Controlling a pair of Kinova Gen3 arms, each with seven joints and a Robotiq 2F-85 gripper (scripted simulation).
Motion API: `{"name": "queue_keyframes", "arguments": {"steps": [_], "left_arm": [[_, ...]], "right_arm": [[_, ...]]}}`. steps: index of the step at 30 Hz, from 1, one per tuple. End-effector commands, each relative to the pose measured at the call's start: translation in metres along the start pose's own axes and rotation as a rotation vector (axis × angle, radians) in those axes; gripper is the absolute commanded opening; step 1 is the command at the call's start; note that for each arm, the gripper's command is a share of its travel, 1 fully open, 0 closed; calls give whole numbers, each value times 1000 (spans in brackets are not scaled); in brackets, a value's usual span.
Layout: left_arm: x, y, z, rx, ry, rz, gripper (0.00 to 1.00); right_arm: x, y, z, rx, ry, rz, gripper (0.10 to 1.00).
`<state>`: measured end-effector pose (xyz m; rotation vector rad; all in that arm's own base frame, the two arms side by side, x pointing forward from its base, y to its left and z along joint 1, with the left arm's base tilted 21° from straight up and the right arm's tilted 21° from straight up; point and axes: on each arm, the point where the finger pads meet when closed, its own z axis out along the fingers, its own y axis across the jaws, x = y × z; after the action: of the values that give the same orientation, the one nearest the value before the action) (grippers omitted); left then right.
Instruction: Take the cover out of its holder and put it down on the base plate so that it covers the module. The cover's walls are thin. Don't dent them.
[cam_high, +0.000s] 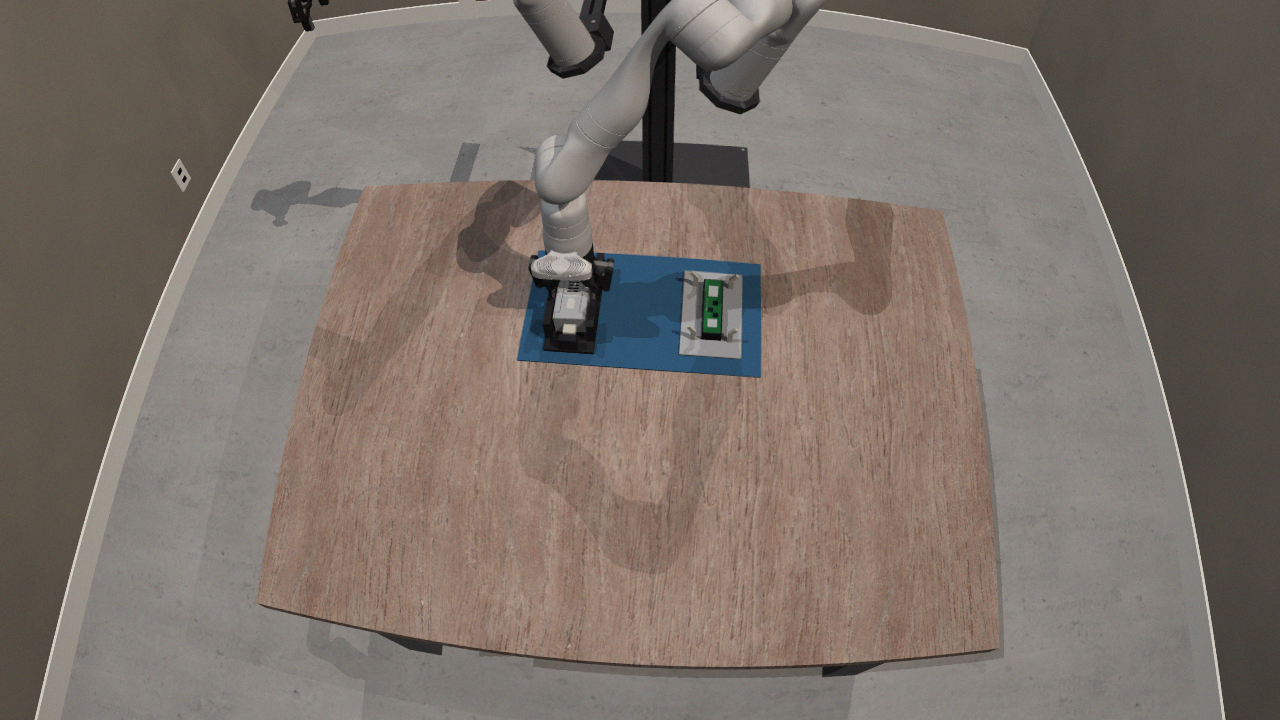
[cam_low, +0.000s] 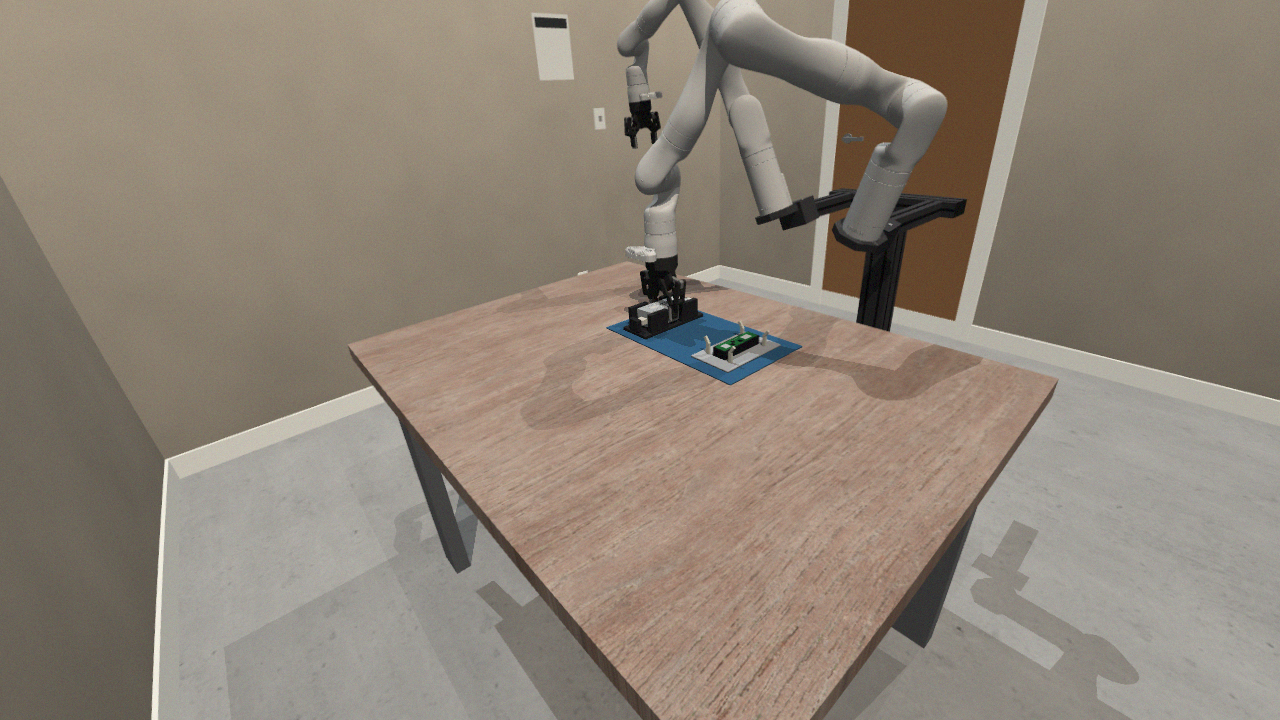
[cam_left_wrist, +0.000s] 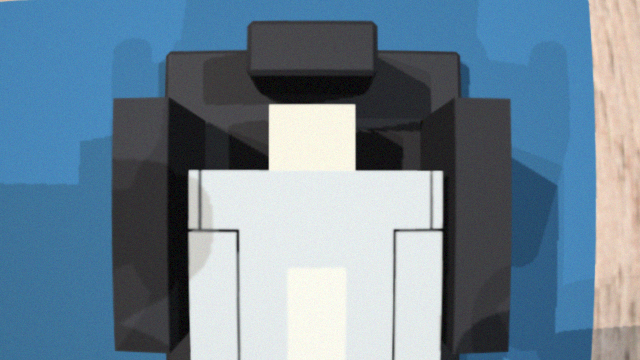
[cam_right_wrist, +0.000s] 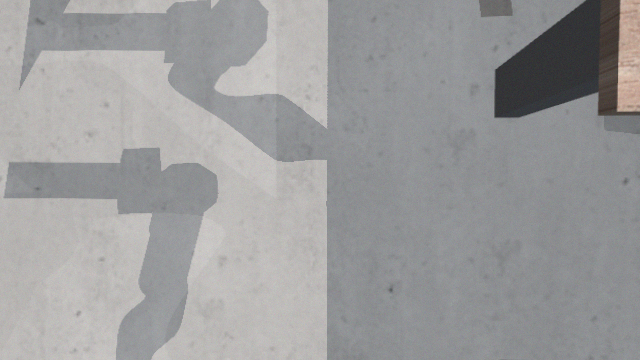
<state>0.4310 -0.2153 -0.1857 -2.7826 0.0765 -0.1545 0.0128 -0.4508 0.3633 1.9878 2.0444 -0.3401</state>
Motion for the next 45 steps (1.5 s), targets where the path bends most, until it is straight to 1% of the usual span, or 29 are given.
{"name": "queue_keyframes", "arguments": {"steps": [1, 2, 3, 36, 45], "left_arm": [[1, 1, -1, -2, 2, 0, 696], [1, 1, -1, -2, 2, 0, 696], [1, 1, -1, -2, 2, 0, 1], [1, 1, -1, -2, 2, 0, 1], [1, 1, -28, -2, 2, 0, 1]], "right_arm": [[0, 0, -1, 0, -1, 0, 999], [0, 0, -1, 0, -1, 0, 999], [0, 0, -1, 0, -1, 0, 999], [0, 0, -1, 0, -1, 0, 999], [0, 0, -1, 0, -1, 0, 999]]}}
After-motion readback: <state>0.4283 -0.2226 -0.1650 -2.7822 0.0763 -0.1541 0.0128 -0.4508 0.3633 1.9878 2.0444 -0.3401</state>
